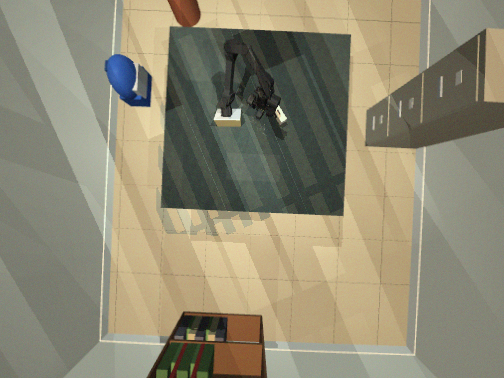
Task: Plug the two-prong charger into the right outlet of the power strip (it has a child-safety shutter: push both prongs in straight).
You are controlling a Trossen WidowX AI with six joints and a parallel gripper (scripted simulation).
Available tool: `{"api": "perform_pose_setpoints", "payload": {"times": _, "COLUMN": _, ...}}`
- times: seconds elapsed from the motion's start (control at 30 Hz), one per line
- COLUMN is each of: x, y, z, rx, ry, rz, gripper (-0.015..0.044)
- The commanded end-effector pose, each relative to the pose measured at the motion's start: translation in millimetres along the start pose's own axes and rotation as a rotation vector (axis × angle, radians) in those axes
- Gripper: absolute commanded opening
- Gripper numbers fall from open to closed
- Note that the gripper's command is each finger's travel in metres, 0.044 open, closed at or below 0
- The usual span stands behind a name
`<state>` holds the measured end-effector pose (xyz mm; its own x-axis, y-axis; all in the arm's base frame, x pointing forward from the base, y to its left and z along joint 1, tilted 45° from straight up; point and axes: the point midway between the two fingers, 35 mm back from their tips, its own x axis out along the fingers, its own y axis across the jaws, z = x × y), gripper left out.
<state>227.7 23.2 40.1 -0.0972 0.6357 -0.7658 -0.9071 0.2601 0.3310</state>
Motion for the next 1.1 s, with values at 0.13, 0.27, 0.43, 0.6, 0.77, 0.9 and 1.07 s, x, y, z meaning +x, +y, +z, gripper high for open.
{"api": "perform_pose_setpoints", "payload": {"times": 0.13, "x": 14.9, "y": 3.9, "z": 1.0, "rx": -0.002, "ry": -0.005, "rz": 0.014, "gripper": 0.044}}
{"api": "perform_pose_setpoints", "payload": {"times": 0.27, "x": 17.2, "y": 3.9, "z": 1.1, "rx": -0.002, "ry": -0.005, "rz": 0.013, "gripper": 0.044}}
{"api": "perform_pose_setpoints", "payload": {"times": 0.43, "x": 24.4, "y": 3.4, "z": 1.7, "rx": -0.002, "ry": -0.005, "rz": 0.013, "gripper": 0.044}}
{"api": "perform_pose_setpoints", "payload": {"times": 0.6, "x": 32.6, "y": 3.2, "z": 2.3, "rx": -0.002, "ry": -0.005, "rz": 0.013, "gripper": 0.044}}
{"api": "perform_pose_setpoints", "payload": {"times": 0.77, "x": 40.8, "y": 3.3, "z": 2.9, "rx": -0.002, "ry": -0.005, "rz": 0.013, "gripper": 0.044}}
{"api": "perform_pose_setpoints", "payload": {"times": 0.9, "x": 47.2, "y": 3.6, "z": 3.4, "rx": -0.002, "ry": -0.005, "rz": 0.013, "gripper": 0.044}}
{"api": "perform_pose_setpoints", "payload": {"times": 1.07, "x": 55.2, "y": 4.4, "z": 4.0, "rx": -0.002, "ry": -0.006, "rz": 0.013, "gripper": 0.044}}
